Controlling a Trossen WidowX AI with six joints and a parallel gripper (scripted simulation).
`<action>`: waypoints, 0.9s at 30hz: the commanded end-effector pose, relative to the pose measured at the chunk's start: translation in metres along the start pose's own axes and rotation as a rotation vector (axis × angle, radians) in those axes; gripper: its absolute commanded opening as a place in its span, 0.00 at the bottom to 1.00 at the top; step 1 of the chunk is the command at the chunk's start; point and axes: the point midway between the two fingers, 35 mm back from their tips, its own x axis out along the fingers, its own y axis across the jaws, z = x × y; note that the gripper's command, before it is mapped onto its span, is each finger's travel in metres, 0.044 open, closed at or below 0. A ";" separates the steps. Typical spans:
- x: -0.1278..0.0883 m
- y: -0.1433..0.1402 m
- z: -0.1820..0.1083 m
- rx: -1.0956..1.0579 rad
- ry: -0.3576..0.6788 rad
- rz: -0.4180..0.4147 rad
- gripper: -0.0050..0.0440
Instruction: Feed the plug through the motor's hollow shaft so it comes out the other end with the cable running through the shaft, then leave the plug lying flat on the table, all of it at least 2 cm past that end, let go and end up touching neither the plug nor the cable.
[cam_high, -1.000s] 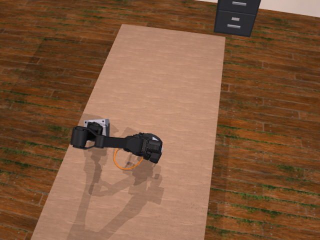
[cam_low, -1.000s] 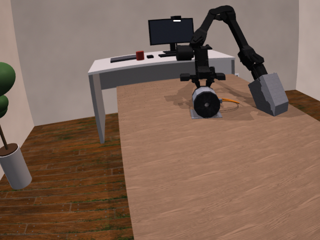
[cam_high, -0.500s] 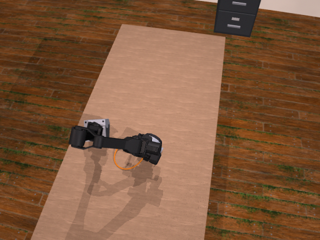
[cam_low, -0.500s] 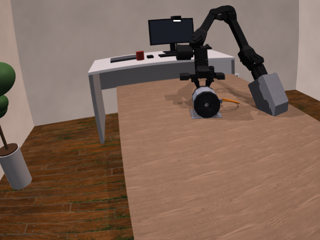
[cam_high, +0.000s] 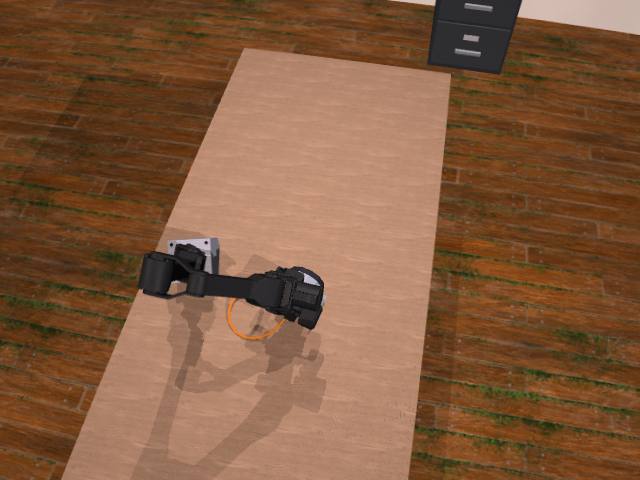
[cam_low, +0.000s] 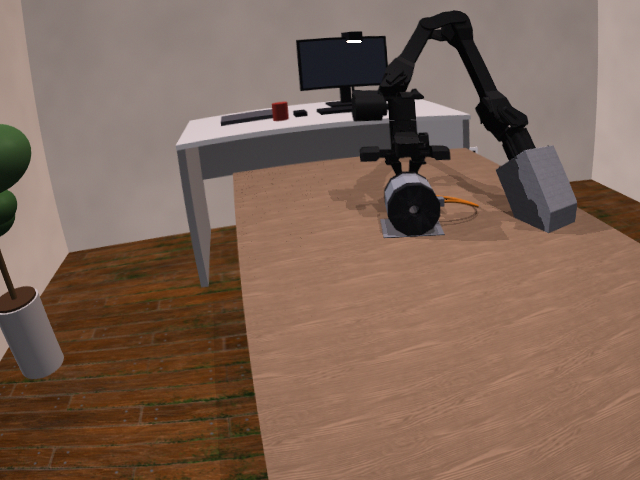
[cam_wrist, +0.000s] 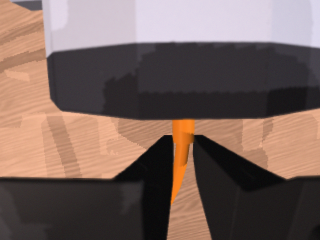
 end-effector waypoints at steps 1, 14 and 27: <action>0.000 0.000 0.000 0.001 0.000 -0.001 0.14; 0.002 0.000 0.010 -0.005 -0.002 0.004 0.10; 0.002 0.000 0.010 -0.005 -0.002 0.004 0.10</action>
